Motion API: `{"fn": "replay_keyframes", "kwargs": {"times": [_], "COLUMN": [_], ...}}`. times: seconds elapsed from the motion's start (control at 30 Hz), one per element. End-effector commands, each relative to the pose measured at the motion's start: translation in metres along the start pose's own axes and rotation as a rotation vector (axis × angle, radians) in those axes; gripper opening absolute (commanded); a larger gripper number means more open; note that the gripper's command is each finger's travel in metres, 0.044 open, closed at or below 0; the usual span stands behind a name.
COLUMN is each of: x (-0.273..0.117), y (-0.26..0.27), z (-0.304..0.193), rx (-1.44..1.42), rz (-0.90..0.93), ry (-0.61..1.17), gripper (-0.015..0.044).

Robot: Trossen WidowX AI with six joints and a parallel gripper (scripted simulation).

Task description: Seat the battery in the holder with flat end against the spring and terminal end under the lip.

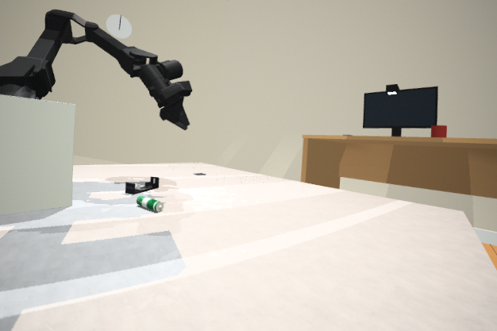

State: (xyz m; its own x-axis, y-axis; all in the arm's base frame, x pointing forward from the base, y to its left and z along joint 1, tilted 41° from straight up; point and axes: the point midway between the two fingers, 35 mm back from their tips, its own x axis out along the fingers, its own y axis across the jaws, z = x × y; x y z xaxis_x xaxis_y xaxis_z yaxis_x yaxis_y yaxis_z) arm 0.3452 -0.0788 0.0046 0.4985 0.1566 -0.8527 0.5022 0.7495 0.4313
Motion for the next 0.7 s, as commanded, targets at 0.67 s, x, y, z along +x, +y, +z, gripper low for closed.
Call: {"fn": "replay_keyframes", "kwargs": {"times": [0.67], "x": [0.082], "y": [-0.116], "z": [-0.147], "rx": [0.913], "rz": [-0.113], "ry": [0.693], "gripper": [0.0228]}}
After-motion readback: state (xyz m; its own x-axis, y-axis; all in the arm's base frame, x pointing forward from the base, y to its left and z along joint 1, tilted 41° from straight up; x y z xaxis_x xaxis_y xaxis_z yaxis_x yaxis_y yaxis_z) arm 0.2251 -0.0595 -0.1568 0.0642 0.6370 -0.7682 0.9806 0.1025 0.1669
